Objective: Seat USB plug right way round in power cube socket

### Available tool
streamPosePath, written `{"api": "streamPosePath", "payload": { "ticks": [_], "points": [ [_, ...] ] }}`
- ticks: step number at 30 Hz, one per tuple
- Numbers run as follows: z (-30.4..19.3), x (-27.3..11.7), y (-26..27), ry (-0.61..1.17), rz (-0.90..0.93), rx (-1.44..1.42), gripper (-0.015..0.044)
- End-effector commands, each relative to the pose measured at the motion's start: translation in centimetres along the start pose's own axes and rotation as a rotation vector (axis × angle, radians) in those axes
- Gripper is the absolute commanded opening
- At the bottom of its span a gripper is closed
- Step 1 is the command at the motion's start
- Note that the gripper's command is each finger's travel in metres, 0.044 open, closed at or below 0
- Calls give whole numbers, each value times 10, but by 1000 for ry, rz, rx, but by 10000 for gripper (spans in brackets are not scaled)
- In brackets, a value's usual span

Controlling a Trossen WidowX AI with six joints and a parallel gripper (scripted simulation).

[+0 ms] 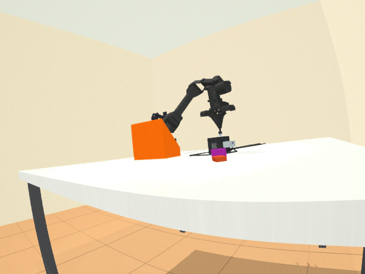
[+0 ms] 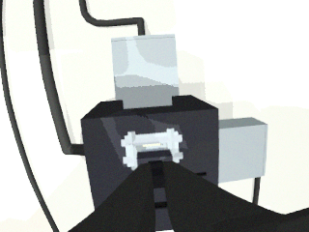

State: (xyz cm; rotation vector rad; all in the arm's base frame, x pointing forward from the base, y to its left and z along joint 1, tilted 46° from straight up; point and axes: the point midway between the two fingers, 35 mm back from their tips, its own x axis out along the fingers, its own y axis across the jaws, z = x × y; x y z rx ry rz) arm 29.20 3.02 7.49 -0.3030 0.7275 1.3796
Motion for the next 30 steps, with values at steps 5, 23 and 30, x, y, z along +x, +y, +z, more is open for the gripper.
{"api": "streamPosePath", "payload": {
  "ticks": [5,23,30],
  "points": [
    [0,1,0,-2,0,4,0],
    [0,4,0,-3,0,4,0],
    [0,4,0,-3,0,4,0]
  ]
}}
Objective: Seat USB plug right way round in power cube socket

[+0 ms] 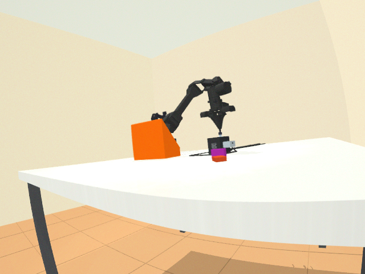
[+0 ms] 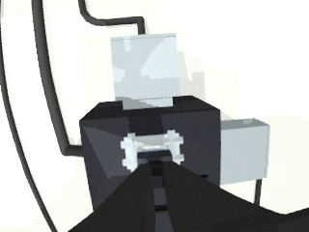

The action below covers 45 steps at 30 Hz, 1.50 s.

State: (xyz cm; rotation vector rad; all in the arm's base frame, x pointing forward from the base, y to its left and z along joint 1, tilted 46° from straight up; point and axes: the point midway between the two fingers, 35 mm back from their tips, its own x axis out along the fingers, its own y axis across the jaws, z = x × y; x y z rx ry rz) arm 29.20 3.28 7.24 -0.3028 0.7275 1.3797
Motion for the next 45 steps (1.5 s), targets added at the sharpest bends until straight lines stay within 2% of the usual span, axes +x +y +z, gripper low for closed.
{"api": "streamPosePath", "payload": {
  "ticks": [1,45],
  "points": [
    [0,1,0,-2,0,4,0],
    [0,6,0,-3,0,4,0]
  ]
}}
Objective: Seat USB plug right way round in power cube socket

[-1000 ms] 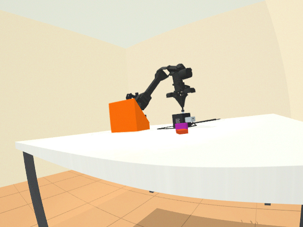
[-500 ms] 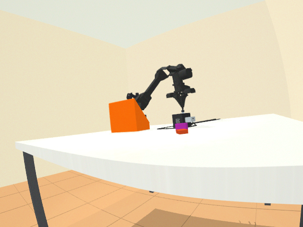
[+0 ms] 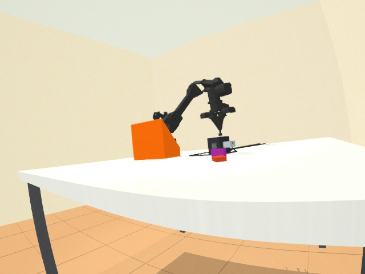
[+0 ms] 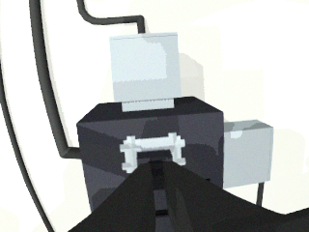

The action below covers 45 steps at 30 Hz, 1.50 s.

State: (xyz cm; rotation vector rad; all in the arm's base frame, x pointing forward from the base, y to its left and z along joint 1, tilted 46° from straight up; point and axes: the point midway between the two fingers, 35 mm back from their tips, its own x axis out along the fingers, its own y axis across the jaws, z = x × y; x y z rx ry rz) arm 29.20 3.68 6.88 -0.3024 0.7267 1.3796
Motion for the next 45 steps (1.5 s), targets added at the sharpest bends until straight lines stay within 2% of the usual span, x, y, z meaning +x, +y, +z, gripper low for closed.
{"api": "streamPosePath", "payload": {
  "ticks": [1,45],
  "points": [
    [0,1,0,-2,0,4,0],
    [0,6,0,-2,0,4,0]
  ]
}}
